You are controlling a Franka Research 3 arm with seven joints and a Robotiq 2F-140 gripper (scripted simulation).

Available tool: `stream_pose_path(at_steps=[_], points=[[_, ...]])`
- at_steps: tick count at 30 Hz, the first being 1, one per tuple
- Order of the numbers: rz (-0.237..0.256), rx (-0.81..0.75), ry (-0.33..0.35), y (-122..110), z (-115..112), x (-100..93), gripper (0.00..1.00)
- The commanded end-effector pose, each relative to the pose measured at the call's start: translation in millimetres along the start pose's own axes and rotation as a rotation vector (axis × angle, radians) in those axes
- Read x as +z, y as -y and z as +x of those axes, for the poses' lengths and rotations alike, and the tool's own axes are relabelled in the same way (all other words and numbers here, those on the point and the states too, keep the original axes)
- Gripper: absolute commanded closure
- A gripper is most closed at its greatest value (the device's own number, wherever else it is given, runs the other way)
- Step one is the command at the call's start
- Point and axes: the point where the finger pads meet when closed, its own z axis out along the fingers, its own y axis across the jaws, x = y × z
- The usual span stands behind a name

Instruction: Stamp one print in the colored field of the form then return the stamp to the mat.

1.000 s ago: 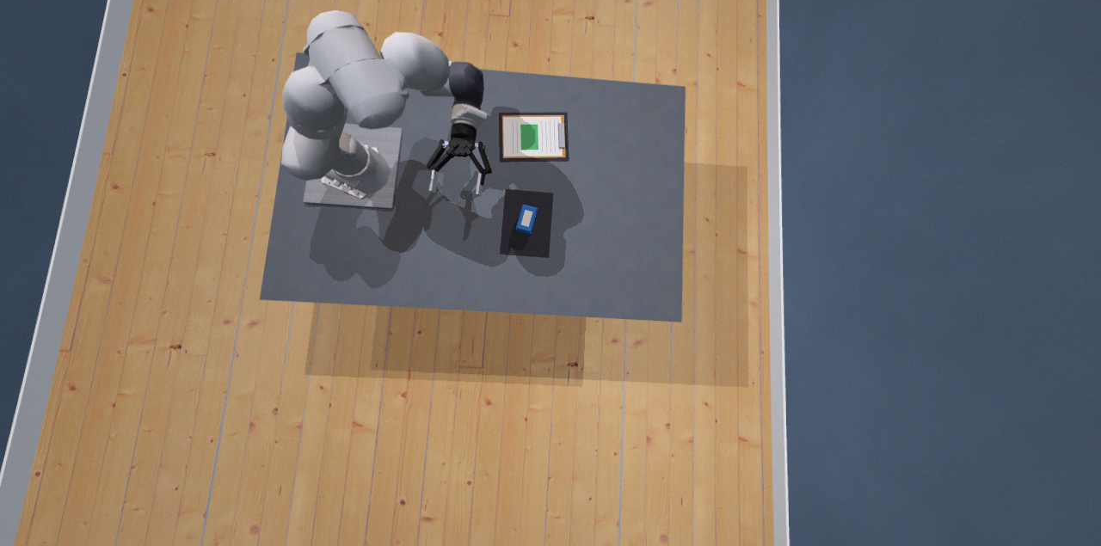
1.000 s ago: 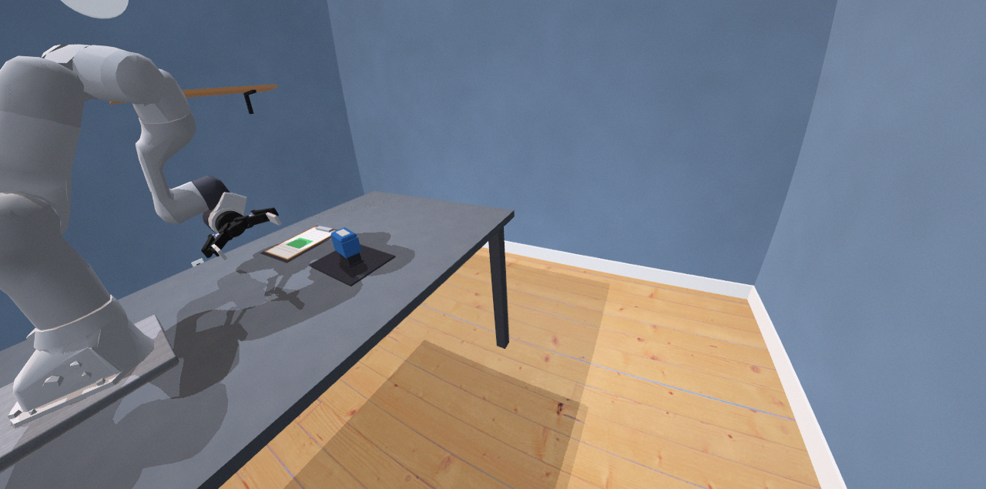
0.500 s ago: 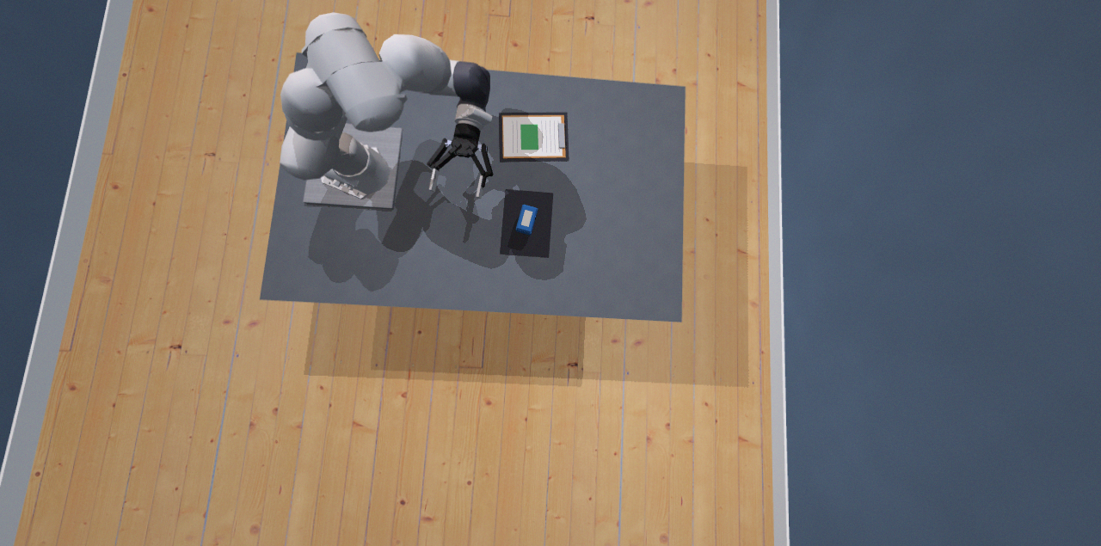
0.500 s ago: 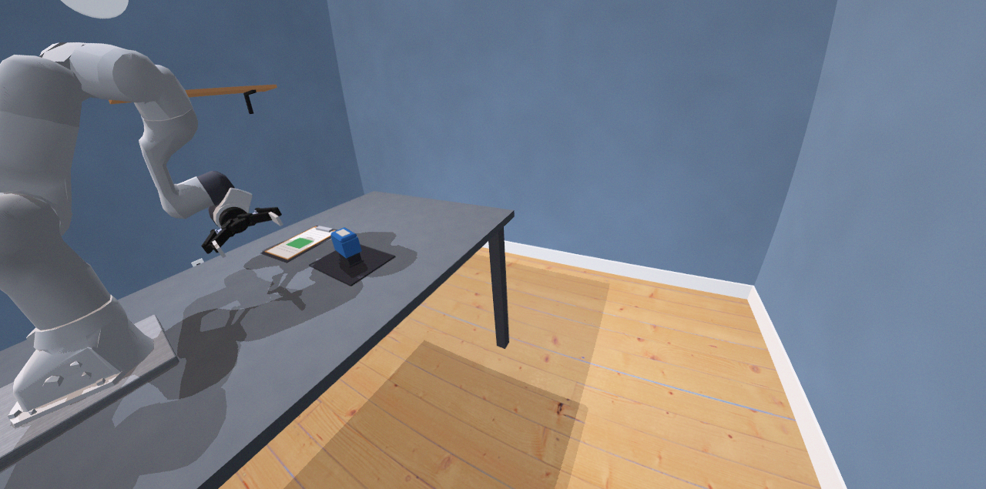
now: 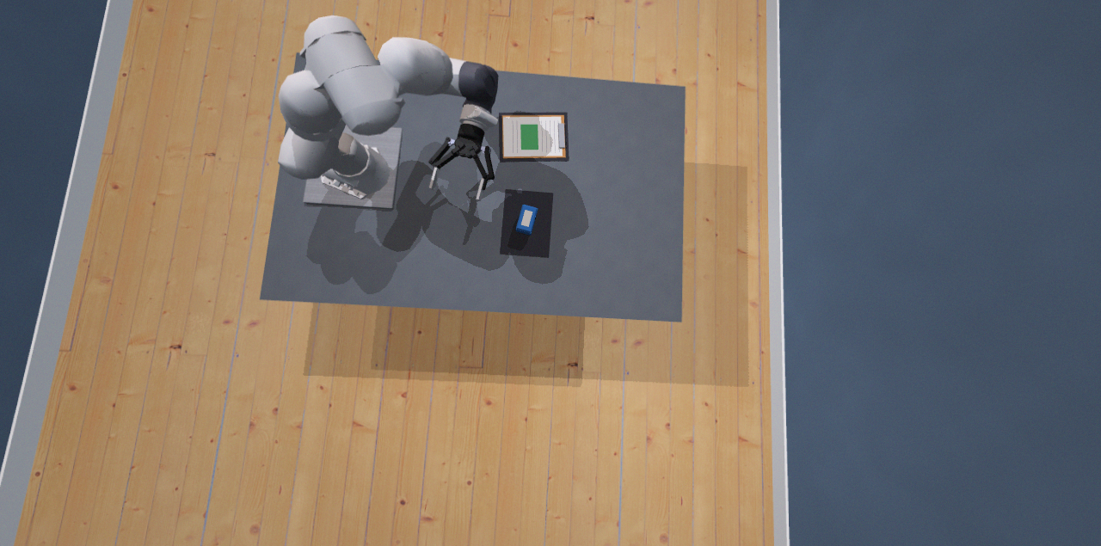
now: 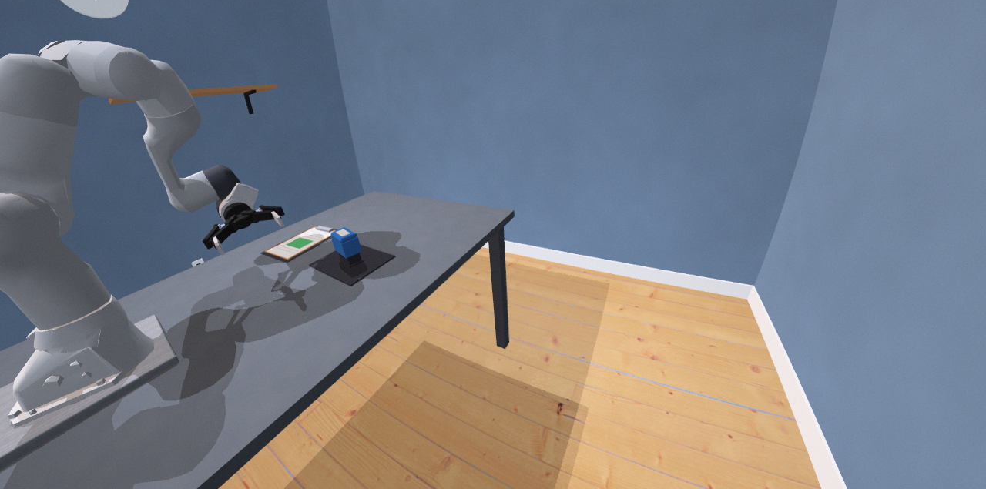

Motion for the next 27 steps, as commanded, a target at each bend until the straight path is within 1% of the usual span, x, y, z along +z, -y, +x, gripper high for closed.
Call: stream_pose_path(at_steps=[1,16,17,27], points=[[-0.006,-0.052,0.006,-1.6,-0.8,-1.2,0.0],[-0.006,-0.052,0.006,-1.6,-0.8,-1.2,0.0],[-0.084,-0.123,0.054,0.1,0.9,-1.8,0.0],[-0.084,-0.123,0.054,0.1,0.9,-1.8,0.0]])
